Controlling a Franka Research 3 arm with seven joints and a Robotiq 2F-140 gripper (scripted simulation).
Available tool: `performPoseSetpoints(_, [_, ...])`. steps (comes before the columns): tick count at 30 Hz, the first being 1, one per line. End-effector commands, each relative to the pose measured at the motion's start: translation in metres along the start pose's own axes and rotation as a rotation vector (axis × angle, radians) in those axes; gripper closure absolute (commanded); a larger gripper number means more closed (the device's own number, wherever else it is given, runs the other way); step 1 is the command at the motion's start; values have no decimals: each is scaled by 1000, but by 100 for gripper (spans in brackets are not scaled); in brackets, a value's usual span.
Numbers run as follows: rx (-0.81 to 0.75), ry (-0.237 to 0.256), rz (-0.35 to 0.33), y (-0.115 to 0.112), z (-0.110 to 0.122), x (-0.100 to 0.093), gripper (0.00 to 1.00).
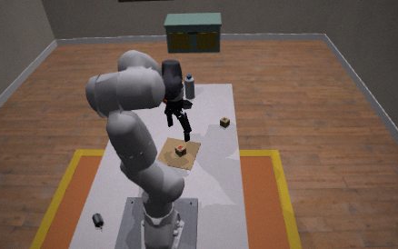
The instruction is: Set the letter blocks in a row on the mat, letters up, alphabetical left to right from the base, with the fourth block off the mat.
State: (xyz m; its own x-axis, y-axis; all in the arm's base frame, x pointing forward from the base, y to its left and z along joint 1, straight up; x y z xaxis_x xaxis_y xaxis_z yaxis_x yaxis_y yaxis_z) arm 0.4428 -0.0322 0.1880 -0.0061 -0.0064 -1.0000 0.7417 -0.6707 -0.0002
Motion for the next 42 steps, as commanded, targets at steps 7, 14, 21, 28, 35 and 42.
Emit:
performPoseSetpoints(7, [-38, 7, 4, 1, -1, -1, 0])
performPoseSetpoints(14, [-38, 7, 4, 1, -1, -1, 0])
performPoseSetpoints(21, [-38, 7, 4, 1, -1, -1, 0])
performPoseSetpoints(28, [41, 7, 4, 1, -1, 0, 0])
performPoseSetpoints(35, [196, 7, 3, 1, -1, 3, 0])
performPoseSetpoints(42, [287, 7, 3, 1, -1, 4, 0])
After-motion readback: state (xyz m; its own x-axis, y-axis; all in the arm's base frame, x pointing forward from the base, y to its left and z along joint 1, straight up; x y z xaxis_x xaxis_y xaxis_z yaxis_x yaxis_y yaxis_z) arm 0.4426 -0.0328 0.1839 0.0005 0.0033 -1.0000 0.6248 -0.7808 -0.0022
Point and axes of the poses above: the point where the finger pads meet when closed, its own x axis out along the fingers, its own z axis across the jaws, y = z × x, the point moved 6 cm from there along -x, back along the fingers, and after that the axes turned 7 degrees about -x, right-handed, at the moved point
